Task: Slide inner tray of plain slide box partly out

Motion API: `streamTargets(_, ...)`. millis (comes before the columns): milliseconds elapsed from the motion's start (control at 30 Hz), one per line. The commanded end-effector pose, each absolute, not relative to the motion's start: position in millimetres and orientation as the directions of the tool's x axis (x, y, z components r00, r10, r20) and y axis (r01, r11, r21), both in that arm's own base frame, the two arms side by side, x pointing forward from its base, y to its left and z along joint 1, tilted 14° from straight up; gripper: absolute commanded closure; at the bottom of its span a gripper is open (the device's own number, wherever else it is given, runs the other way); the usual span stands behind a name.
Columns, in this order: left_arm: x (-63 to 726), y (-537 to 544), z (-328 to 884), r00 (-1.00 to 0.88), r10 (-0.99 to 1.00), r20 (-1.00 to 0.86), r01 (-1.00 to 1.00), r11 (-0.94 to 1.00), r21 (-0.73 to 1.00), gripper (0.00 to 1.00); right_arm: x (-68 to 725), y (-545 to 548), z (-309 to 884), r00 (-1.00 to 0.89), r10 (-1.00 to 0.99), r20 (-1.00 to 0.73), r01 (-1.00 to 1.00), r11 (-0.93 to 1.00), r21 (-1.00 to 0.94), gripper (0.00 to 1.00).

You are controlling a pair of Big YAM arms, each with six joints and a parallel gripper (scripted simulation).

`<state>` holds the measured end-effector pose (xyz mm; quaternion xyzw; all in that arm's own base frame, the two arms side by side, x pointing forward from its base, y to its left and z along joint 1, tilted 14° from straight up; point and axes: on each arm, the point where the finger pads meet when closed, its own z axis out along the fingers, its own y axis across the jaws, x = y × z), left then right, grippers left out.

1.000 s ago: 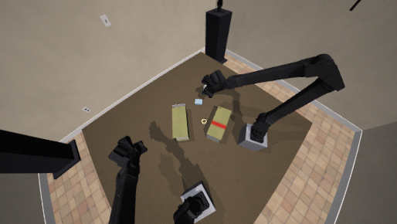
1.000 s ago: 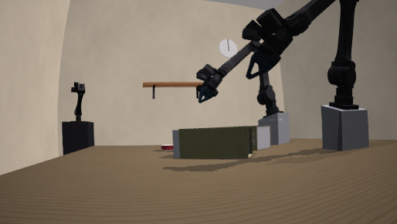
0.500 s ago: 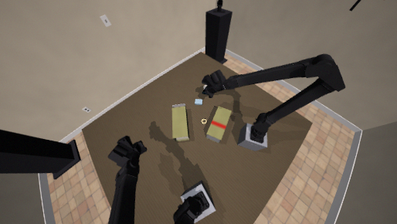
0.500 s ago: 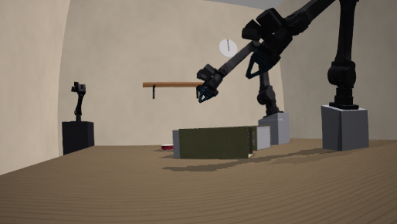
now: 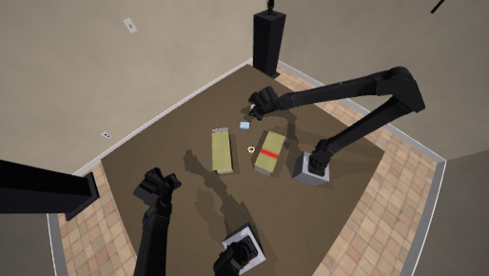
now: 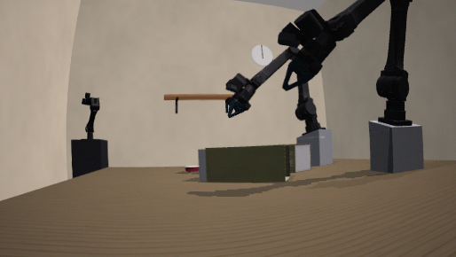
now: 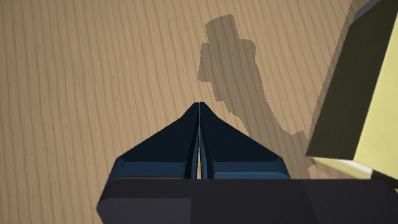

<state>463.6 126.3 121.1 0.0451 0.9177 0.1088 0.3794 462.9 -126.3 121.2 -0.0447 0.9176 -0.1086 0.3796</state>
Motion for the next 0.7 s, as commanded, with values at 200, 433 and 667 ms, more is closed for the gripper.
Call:
streamTargets(200,459.7,130.7,122.9,-0.7,0.145,-0.7,-0.023,0.974,0.225,1.0,483.8,-124.3,137.6,-0.68,-0.185,-0.71,-0.006,0.969,-0.247,1.0)
streamTargets(433,459.3,130.4,122.3,-0.701,0.145,-0.698,-0.022,0.974,0.224,1.0,484.9,-125.3,139.2,-0.677,-0.186,-0.712,-0.004,0.969,-0.249,1.0)
streamTargets(667,458.8,130.1,122.2,-0.702,0.144,-0.697,-0.021,0.975,0.223,1.0,485.9,-125.0,140.1,-0.673,-0.189,-0.715,-0.005,0.968,-0.251,1.0)
